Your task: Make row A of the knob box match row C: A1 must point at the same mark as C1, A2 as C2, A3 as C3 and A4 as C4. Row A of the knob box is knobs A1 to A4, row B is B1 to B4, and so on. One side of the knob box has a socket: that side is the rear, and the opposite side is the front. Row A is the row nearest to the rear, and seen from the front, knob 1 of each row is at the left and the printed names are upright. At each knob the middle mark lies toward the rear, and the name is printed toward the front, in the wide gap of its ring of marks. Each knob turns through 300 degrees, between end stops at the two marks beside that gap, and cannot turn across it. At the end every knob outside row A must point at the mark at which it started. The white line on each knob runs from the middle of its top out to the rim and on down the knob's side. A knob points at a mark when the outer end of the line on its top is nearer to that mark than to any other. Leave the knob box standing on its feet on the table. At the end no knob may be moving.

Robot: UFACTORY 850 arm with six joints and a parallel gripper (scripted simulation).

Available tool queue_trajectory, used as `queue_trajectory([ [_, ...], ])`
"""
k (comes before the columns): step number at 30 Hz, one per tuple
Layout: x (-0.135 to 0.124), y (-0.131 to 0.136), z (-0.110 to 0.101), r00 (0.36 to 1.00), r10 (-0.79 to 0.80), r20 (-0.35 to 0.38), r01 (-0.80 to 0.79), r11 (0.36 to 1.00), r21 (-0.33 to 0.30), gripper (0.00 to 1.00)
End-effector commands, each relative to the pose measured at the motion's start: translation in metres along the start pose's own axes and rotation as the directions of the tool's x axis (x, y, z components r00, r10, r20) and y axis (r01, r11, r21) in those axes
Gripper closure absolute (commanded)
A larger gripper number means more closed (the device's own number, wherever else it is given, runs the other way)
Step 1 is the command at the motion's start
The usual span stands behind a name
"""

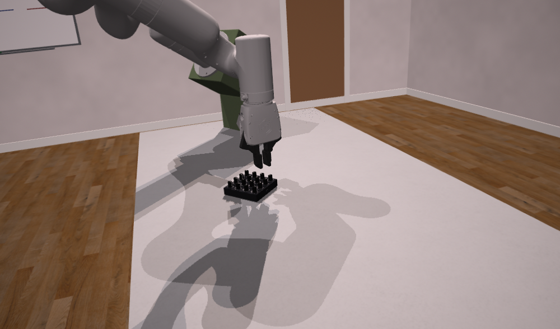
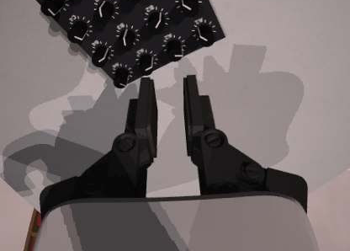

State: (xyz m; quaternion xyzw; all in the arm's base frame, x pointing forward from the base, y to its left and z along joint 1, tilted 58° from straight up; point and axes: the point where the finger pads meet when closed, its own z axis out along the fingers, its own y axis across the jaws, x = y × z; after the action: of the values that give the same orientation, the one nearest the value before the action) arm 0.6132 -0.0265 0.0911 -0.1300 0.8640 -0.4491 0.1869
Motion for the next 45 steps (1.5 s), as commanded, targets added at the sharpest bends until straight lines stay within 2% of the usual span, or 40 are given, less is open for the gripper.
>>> queue_trajectory([
  [1,-0.002,-0.004,-0.002,0.988,-0.155,-0.01,0.155,0.988,-0.004,0.81],
  [11,-0.005,-0.01,-0.005,0.928,-0.373,-0.009,0.373,0.928,-0.006,0.81],
  [13,-0.005,-0.01,-0.005,0.928,-0.373,-0.009,0.373,0.928,-0.006,0.81],
  [15,-0.006,-0.012,-0.005,0.892,-0.451,-0.009,0.451,0.892,-0.007,0.81],
  [27,-0.009,-0.018,-0.008,0.755,-0.656,-0.006,0.656,0.755,-0.009,0.81],
  [45,-0.009,-0.019,-0.008,0.744,-0.668,-0.006,0.668,0.744,-0.009,0.81],
])
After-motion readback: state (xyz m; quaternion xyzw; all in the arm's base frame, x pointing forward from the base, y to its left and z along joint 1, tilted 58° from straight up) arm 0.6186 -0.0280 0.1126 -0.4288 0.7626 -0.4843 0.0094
